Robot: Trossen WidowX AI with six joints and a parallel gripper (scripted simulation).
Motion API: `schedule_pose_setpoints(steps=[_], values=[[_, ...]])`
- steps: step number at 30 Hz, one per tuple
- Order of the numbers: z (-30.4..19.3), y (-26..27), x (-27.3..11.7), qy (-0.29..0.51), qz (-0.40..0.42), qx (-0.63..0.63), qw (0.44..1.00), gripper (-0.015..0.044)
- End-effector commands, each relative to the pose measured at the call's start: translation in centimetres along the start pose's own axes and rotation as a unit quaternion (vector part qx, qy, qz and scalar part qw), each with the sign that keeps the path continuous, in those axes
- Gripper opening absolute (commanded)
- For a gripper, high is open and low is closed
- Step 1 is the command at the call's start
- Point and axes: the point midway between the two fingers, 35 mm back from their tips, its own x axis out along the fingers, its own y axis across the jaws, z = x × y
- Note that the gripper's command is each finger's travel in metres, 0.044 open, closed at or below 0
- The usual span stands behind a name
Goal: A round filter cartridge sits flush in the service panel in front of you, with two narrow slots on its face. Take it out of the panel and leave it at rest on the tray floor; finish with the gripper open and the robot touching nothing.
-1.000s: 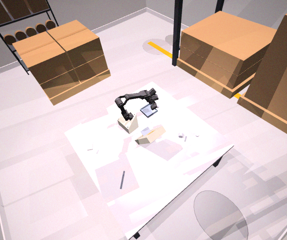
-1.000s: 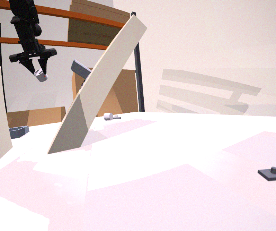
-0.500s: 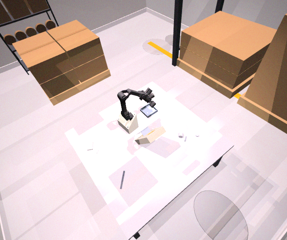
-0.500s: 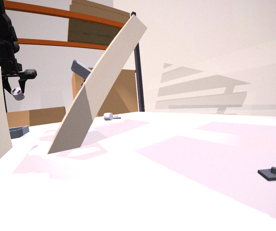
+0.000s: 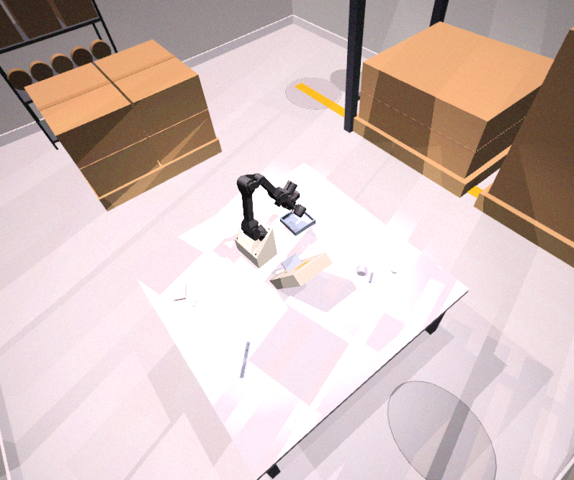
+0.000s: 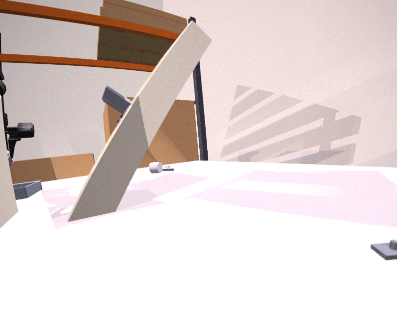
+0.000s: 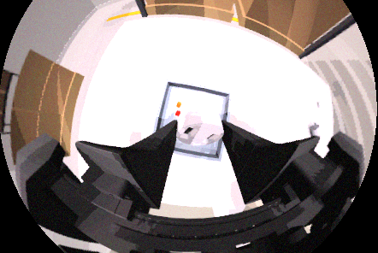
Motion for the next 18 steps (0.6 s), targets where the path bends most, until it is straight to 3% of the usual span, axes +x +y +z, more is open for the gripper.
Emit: schedule_pose_setpoints(steps=[1, 18], values=[[0.1, 0.3, 0.3, -0.006, 0.004, -0.008, 1.0, 0.0], [-2.6, 0.3, 5.3, -0.005, 0.004, -0.008, 1.0, 0.0]])
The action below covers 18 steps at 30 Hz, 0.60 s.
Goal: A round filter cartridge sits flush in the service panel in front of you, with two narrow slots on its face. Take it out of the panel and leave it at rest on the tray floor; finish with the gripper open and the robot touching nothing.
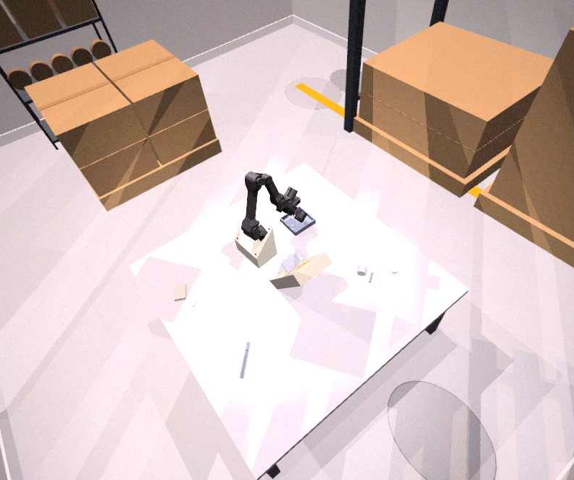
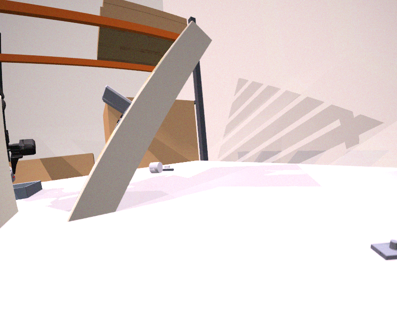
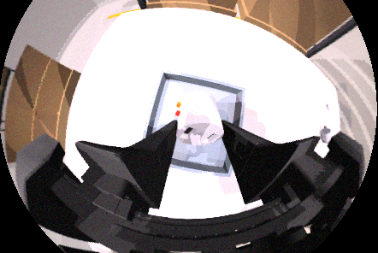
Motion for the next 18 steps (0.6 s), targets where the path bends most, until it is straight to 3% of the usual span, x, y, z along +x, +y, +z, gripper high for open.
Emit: schedule_pose_setpoints(steps=[1, 7, 18], values=[[-0.8, 0.1, 1.05, -0.001, 0.002, 0.001, 1.0, 0.0], [-1.55, 0.08, 1.96, 0.0, 0.002, 0.001, 1.0, 0.0], [-1.42, -0.01, 1.69, 0.003, 0.0, 0.0, 1.0, 0.0289]])
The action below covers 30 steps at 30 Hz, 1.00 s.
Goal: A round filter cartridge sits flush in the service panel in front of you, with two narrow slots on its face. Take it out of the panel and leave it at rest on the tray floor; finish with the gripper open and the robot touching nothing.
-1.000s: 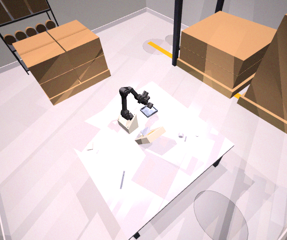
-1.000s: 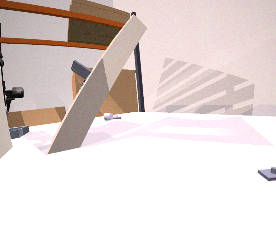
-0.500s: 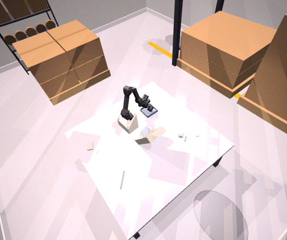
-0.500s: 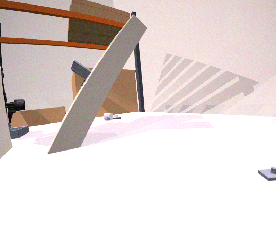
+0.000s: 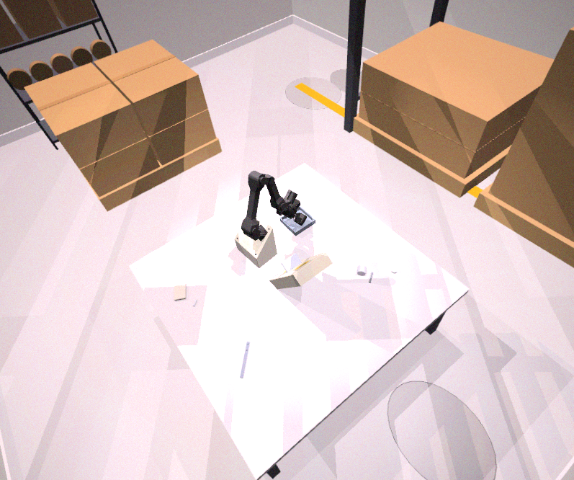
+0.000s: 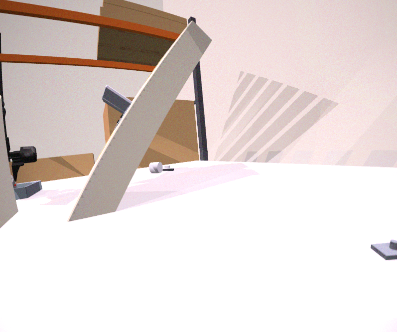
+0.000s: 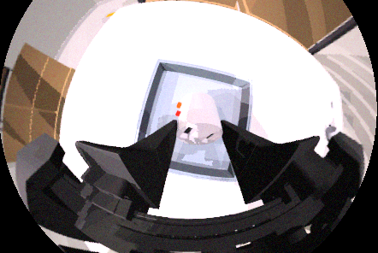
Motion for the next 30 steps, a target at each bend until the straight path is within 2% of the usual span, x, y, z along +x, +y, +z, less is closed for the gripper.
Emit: schedule_pose_setpoints(steps=[1, 6, 10, 16, 18, 19, 30], values=[[0.1, 0.0, 0.0, -0.001, 0.0, 0.0, 1.0, 0.0315], [0.1, 0.0, 0.0, -0.001, 0.0, 0.0, 1.0, 0.044], [0.6, 0.0, -0.6, -0.001, 0.0, 0.0, 1.0, 0.044], [3.5, 0.0, -5.9, -0.001, 0.0, 0.0, 1.0, 0.044], [3.6, 0.0, -6.1, -0.001, 0.0, 0.0, 1.0, 0.044], [3.0, 0.1, -4.9, -0.002, 0.001, 0.001, 1.0, 0.044], [3.0, 0.1, -4.9, -0.002, 0.001, 0.001, 1.0, 0.044]])
